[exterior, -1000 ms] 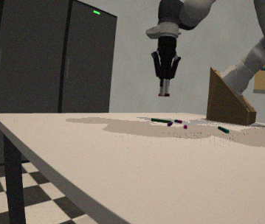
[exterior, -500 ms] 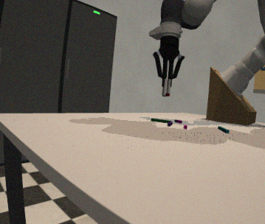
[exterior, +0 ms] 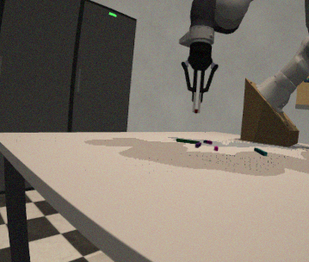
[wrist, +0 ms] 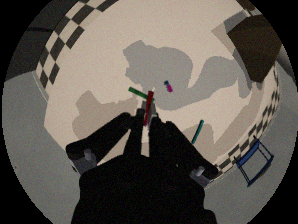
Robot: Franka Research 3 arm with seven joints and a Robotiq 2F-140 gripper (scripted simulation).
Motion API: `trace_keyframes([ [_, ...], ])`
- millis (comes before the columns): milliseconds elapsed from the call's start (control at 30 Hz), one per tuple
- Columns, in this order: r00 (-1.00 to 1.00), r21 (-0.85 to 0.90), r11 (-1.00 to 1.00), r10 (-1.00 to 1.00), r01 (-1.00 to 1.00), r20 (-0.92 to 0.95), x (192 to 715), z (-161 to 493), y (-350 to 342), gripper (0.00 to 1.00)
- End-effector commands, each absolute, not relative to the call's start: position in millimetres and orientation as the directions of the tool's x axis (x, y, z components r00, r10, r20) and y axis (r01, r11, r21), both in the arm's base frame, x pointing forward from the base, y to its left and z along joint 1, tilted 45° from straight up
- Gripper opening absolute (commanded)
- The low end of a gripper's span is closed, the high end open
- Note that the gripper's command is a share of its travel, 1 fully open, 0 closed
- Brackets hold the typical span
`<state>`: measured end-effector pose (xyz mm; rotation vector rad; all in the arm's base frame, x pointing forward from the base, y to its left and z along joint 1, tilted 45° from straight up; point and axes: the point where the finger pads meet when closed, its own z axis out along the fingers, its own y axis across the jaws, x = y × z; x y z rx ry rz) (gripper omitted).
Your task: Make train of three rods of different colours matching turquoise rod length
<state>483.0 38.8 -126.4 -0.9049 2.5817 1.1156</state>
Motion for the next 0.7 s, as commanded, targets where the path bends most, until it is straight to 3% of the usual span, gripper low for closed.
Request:
trace_keyframes([
  [0,-0.877,0.655,0.587,-0.38,-0.475,-0.295,480.7,-123.7,42.5,0.03],
  [667,-0.988,0.717,0.684,-0.149,-0.135,-0.045,474.7,-115.2,50.6,0.03],
])
